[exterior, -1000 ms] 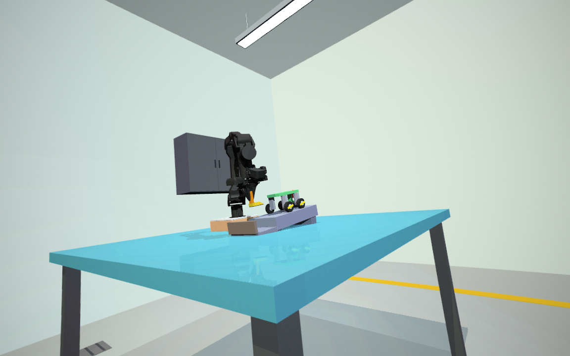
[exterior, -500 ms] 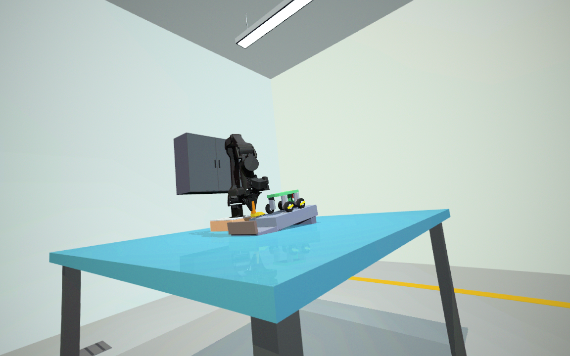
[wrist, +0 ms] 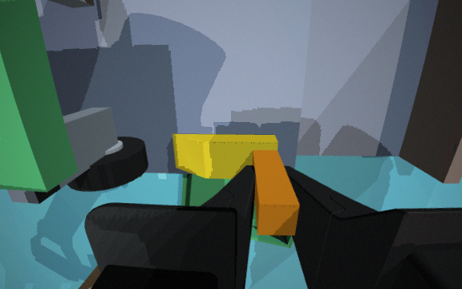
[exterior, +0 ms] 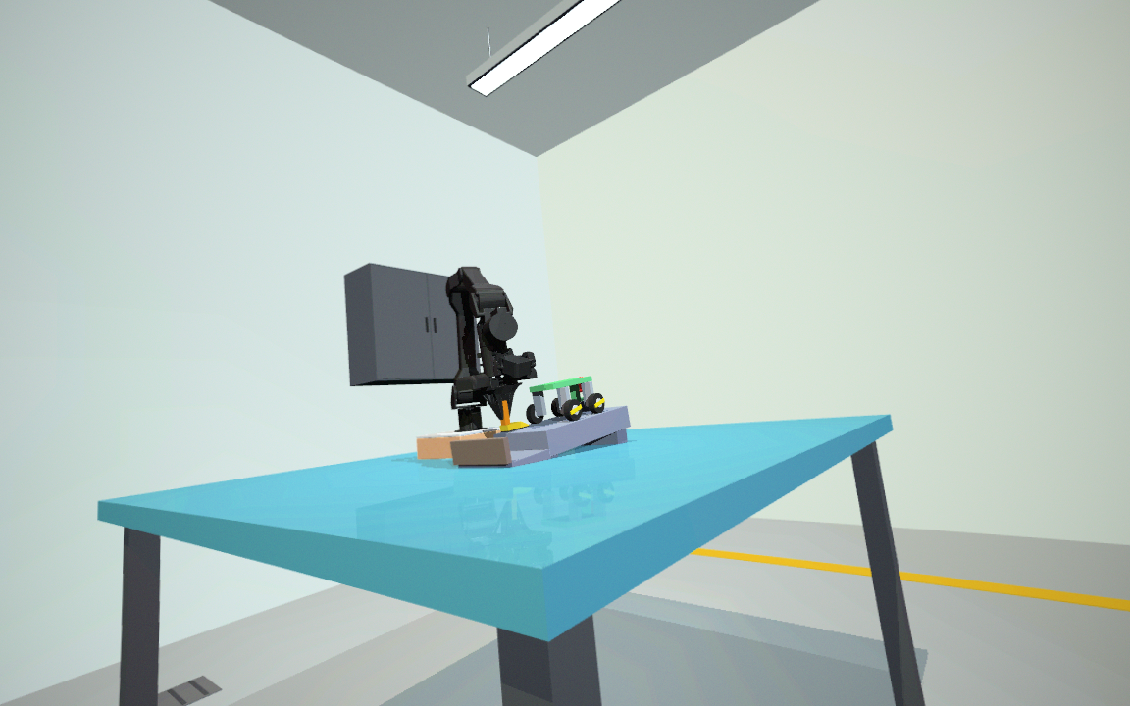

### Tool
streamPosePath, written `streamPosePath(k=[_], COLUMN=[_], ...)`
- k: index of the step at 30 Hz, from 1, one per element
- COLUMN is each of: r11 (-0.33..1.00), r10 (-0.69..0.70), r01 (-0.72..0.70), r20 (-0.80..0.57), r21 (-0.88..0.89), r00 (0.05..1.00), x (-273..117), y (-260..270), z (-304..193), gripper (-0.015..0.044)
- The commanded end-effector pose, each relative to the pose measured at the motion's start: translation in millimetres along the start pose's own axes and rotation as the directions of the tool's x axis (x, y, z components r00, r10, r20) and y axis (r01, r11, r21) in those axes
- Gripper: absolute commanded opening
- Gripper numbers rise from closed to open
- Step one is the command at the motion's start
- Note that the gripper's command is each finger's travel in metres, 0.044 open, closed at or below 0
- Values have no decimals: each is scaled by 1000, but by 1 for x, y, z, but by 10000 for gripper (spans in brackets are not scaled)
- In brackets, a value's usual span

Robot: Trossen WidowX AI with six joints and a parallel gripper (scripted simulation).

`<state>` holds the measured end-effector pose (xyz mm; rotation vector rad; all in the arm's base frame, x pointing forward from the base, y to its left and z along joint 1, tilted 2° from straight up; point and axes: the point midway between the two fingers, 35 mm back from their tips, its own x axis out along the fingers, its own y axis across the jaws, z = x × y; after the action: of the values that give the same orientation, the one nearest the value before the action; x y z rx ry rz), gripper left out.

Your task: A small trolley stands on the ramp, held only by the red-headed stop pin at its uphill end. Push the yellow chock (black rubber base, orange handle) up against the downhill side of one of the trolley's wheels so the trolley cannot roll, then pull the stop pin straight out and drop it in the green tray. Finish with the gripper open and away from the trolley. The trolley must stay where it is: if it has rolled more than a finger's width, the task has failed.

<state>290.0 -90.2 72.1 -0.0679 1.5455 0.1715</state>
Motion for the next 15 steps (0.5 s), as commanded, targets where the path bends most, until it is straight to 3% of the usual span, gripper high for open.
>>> streamPosePath(k=[1, 15], r11=[1000, 1000], r10=[5, 6], r01=[-5, -6], r20=[5, 5], r21=[3, 3], r00=[1000, 1000], x=[0, 0], y=[5, 18], z=[0, -1], gripper=[0, 0])
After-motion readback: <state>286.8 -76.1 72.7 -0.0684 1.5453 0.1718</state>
